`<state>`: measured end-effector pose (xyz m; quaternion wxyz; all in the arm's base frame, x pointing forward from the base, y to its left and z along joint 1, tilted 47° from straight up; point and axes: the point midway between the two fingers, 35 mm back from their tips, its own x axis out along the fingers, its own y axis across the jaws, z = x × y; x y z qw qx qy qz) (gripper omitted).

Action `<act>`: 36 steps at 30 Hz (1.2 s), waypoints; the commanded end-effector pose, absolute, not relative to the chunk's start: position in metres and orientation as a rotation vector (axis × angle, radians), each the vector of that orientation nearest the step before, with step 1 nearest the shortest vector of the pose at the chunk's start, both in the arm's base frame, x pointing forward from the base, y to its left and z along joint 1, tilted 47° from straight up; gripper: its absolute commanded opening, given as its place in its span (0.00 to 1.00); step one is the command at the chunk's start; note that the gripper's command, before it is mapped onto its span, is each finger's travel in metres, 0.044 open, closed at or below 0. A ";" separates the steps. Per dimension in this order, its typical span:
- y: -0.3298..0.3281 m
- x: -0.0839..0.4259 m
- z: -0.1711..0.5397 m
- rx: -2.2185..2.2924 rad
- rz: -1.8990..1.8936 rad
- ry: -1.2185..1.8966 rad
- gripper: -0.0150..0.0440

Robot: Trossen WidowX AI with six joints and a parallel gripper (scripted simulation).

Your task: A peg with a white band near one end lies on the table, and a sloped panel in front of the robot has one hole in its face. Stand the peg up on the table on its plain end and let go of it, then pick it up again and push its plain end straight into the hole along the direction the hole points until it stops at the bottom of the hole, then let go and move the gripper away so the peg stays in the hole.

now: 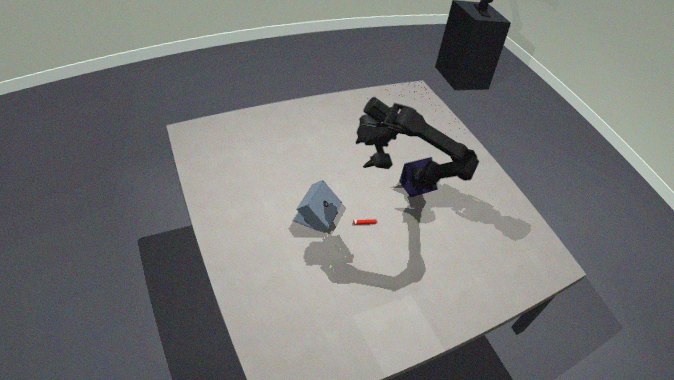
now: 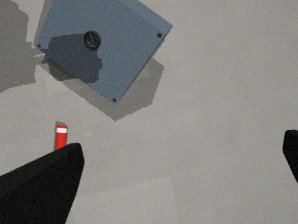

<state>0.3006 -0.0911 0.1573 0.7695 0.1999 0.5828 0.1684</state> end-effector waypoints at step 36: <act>0.092 0.297 0.096 0.698 0.561 1.664 1.00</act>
